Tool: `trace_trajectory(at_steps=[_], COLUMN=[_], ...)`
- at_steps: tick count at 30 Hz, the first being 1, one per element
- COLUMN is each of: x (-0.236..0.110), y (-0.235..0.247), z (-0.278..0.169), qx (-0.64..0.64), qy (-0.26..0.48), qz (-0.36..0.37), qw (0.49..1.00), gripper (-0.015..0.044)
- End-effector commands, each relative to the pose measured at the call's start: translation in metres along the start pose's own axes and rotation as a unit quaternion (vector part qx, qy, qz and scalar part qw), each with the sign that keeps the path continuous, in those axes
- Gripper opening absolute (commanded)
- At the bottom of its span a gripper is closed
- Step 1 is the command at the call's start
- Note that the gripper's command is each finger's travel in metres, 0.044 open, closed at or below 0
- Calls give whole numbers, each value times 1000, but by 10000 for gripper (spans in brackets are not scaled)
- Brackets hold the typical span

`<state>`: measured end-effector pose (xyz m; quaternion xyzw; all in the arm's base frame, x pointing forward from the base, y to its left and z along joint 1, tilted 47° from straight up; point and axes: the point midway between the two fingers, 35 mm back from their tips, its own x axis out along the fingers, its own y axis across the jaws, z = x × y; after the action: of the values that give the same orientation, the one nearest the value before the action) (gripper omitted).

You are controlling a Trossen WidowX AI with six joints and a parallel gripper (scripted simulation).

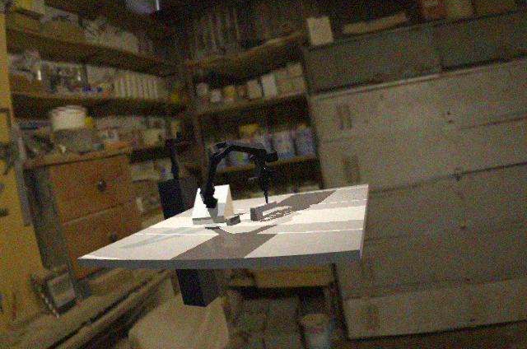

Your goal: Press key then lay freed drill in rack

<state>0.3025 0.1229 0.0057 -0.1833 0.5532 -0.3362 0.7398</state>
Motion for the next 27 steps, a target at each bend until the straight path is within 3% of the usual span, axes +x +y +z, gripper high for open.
trace_trajectory(at_steps=[1, 27], x=[13, 21], y=[-1, -2], z=[-3, -8], qx=[1, 1], qy=[12, 12], qz=[-7, -7], qw=[1000, 1000], gripper=[0, 0])
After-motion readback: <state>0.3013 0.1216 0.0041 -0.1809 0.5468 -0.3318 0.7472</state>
